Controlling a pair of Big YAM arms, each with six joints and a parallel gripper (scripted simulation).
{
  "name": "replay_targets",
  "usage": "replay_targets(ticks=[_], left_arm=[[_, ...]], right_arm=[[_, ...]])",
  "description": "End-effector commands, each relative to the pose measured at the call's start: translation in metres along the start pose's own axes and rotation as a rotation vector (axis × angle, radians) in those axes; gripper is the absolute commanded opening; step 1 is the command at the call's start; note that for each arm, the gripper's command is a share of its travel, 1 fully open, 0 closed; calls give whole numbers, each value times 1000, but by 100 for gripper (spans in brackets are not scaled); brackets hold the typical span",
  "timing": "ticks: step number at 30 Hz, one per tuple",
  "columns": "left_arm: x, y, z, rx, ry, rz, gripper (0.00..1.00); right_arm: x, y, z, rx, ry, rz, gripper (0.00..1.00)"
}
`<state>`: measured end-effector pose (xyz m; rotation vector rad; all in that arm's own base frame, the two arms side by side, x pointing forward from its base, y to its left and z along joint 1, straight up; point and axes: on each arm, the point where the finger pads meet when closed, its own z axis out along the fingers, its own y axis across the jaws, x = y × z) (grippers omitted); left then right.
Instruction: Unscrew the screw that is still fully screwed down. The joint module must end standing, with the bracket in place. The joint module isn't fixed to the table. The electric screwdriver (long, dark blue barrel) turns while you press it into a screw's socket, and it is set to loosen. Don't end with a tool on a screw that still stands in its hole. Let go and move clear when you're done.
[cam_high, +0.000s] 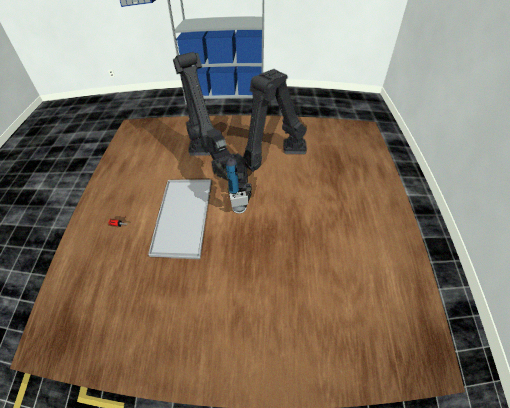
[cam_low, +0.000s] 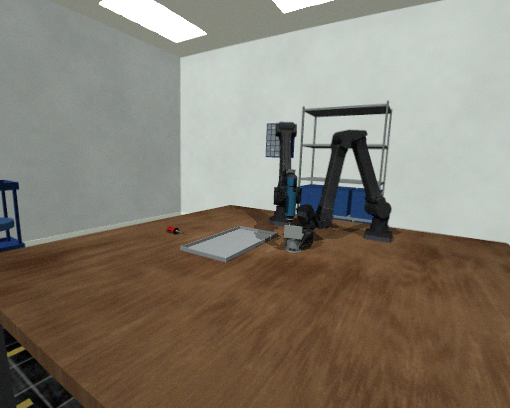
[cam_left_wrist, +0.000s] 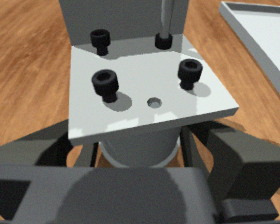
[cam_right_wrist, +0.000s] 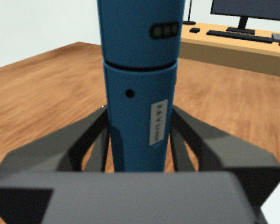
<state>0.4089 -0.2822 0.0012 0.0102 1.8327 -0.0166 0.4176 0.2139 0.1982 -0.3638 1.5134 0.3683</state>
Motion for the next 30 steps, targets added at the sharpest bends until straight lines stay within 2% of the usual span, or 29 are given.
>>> replay_targets(ticks=[1, 9, 10, 21, 26, 29, 30], left_arm=[[-8, -6, 2, 7, -18, -12, 59], [-8, -6, 2, 7, -18, -12, 59], [-8, -6, 2, 7, -18, -12, 59], [-8, -6, 2, 7, -18, -12, 59], [-8, -6, 2, 7, -18, -12, 59], [-8, -6, 2, 7, -18, -12, 59], [-8, -6, 2, 7, -18, -12, 59]], right_arm=[[-14, 1, 6, -1, -37, -1, 42], [-14, 1, 6, -1, -37, -1, 42], [-9, 6, 1, -10, -32, -7, 42], [-3, 6, 8, -10, -17, -7, 42], [-10, 1, 8, -1, -27, -1, 42], [-2, 6, 5, -10, -5, -8, 42], [-10, 1, 7, -1, -27, -2, 42]])
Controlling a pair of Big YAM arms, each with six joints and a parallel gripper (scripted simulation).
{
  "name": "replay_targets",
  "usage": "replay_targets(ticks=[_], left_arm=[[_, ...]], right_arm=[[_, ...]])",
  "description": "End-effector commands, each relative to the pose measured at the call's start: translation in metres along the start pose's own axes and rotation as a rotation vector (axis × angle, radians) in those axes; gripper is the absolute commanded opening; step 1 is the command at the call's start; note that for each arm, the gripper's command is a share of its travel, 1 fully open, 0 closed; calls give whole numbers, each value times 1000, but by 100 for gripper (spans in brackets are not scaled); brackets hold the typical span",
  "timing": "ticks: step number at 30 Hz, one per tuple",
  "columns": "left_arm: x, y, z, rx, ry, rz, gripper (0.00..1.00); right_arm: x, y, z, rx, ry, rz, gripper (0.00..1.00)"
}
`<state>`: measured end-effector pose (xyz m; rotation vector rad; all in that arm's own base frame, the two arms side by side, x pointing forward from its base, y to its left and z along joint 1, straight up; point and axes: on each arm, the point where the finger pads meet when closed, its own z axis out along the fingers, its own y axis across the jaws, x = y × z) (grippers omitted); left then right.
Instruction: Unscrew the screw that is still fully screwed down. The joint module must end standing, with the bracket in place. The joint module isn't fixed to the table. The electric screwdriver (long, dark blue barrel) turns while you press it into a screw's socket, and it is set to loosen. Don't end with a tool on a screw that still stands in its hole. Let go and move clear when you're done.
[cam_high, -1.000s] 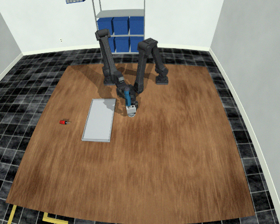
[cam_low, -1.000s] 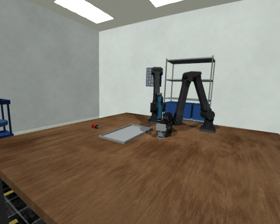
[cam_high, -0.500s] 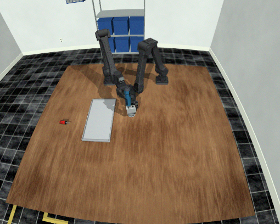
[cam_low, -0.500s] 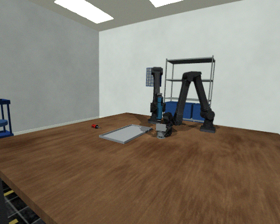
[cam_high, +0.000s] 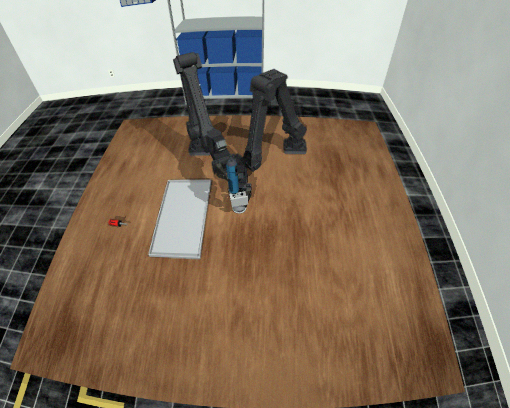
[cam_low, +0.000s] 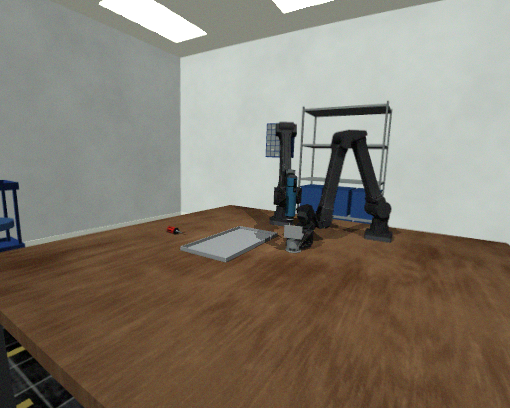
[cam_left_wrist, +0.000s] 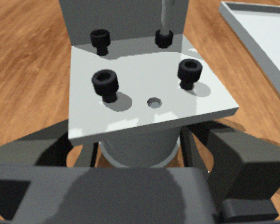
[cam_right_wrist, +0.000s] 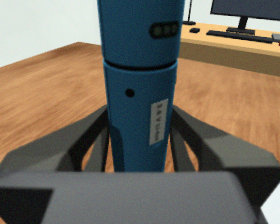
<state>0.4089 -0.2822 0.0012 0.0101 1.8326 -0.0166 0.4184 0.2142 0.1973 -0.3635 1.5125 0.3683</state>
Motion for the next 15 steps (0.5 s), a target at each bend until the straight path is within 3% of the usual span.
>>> replay_targets(ticks=[1, 15], left_arm=[[-8, -6, 2, 7, -18, -12, 59], [-8, -6, 2, 7, -18, -12, 59]], right_arm=[[-11, 1, 7, -1, -26, -2, 42], [2, 6, 5, -10, 6, -9, 42]])
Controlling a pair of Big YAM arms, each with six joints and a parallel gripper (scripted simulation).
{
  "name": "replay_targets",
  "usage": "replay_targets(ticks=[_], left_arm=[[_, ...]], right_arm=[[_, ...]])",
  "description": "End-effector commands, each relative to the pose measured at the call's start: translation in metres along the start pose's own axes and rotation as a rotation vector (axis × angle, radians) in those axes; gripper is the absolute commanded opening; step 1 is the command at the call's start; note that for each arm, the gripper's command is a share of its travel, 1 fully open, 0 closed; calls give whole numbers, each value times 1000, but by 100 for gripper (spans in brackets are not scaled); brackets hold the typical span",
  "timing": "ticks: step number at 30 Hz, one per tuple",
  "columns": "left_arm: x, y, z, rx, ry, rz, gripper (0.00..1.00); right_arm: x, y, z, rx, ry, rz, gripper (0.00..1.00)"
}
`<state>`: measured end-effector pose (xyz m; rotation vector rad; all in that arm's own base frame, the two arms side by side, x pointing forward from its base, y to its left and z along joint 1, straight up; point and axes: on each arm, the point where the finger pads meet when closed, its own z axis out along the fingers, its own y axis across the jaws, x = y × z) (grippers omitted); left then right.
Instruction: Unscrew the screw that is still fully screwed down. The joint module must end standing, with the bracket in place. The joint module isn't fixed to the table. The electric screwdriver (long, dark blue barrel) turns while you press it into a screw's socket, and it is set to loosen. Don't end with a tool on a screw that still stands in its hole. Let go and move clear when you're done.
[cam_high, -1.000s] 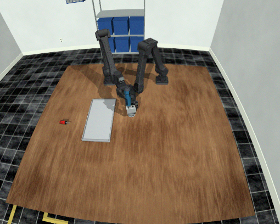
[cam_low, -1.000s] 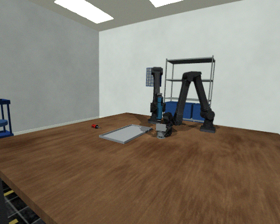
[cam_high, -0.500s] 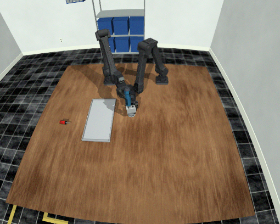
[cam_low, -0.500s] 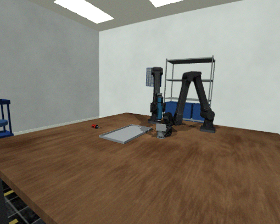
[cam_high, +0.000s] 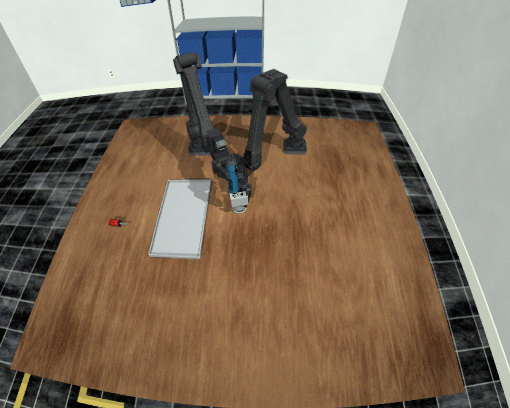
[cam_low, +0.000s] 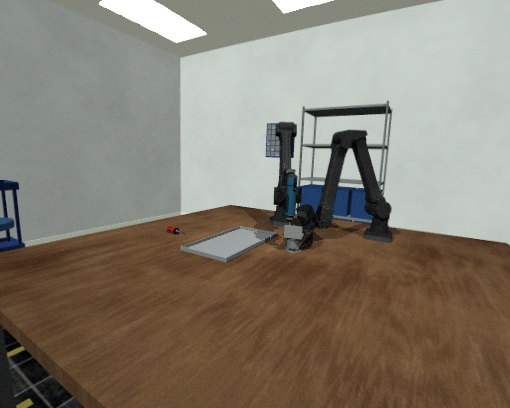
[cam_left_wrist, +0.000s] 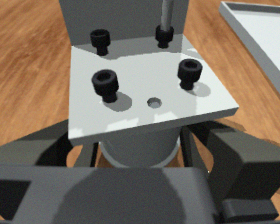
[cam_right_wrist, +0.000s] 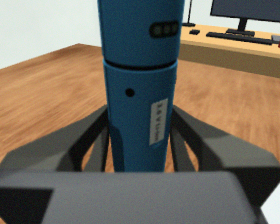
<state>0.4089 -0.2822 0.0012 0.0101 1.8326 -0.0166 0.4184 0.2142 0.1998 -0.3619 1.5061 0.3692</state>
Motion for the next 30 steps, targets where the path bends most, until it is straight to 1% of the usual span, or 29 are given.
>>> replay_targets(ticks=[1, 10, 15, 18, 21, 25, 27, 28, 30], left_arm=[[-8, -6, 2, 7, -18, -12, 59], [-8, -6, 2, 7, -18, -12, 59], [-8, -6, 2, 7, -18, -12, 59], [-8, -6, 2, 7, -18, -12, 59], [-8, -6, 2, 7, -18, -12, 59], [-8, -6, 2, 7, -18, -12, 59], [-8, -6, 2, 7, -18, -12, 59], [-8, -6, 2, 7, -18, -12, 59], [-8, -6, 2, 7, -18, -12, 59]], right_arm=[[4, 6, 5, -10, 13, -9, 42], [-3, 5, 5, -10, -1, -5, 42], [-2, 5, 5, -9, 1, -5, 42], [-14, 5, 8, -9, -21, -8, 42], [-11, 5, 12, -9, -14, -9, 42], [-20, 6, 15, -9, -31, -7, 42], [-18, 6, 15, -9, -27, -7, 42], [-13, 1, 8, -1, -24, -3, 42], [-13, 1, 8, -1, -24, -3, 42]])
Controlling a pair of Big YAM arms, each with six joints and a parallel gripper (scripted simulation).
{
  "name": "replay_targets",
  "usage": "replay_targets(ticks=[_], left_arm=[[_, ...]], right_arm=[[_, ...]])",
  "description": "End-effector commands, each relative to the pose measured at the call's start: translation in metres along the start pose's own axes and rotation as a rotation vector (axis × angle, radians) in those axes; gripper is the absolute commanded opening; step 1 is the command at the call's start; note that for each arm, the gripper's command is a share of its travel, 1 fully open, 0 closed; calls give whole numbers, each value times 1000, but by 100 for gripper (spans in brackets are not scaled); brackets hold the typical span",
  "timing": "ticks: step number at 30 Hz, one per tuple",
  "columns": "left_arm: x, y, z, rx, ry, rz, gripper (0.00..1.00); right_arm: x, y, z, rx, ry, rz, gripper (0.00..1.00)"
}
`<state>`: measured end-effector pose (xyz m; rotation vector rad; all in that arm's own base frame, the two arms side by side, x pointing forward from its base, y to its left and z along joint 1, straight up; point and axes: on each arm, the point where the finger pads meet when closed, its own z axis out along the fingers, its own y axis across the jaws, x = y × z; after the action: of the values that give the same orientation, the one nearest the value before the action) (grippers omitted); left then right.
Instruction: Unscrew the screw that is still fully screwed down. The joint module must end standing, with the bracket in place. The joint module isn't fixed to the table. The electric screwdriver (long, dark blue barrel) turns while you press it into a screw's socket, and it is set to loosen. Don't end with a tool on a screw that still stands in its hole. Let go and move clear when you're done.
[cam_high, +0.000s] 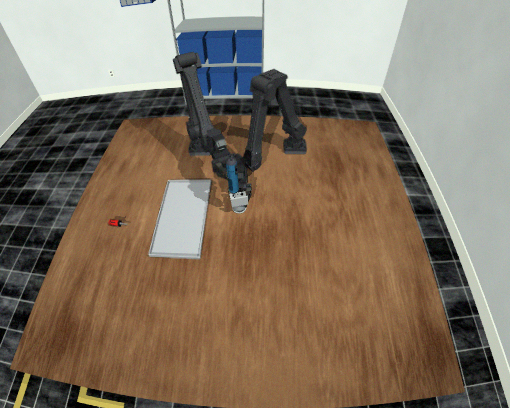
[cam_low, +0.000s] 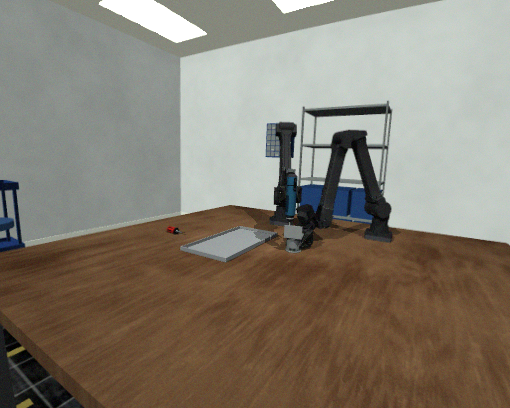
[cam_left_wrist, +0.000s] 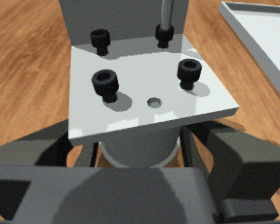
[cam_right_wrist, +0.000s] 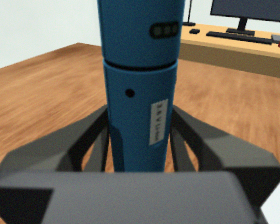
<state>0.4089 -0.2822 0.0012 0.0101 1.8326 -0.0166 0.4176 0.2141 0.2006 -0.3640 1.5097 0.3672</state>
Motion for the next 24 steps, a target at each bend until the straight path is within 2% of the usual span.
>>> replay_targets(ticks=[1, 5, 8, 19, 20, 24], left_arm=[[-8, -6, 2, 7, -18, -12, 59], [-8, -6, 2, 7, -18, -12, 59], [-8, -6, 2, 7, -18, -12, 59], [-8, -6, 2, 7, -18, -12, 59], [-8, -6, 2, 7, -18, -12, 59], [-8, -6, 2, 7, -18, -12, 59]], right_arm=[[-12, 1, 8, -1, -28, -1, 42], [-23, 5, 15, -9, -41, -2, 42], [-13, 1, 7, -1, -24, 0, 42], [-13, 1, 7, -1, -24, 0, 42], [-26, 4, 14, -8, -44, 0, 42], [-31, 4, 14, -8, -44, -1, 42]])
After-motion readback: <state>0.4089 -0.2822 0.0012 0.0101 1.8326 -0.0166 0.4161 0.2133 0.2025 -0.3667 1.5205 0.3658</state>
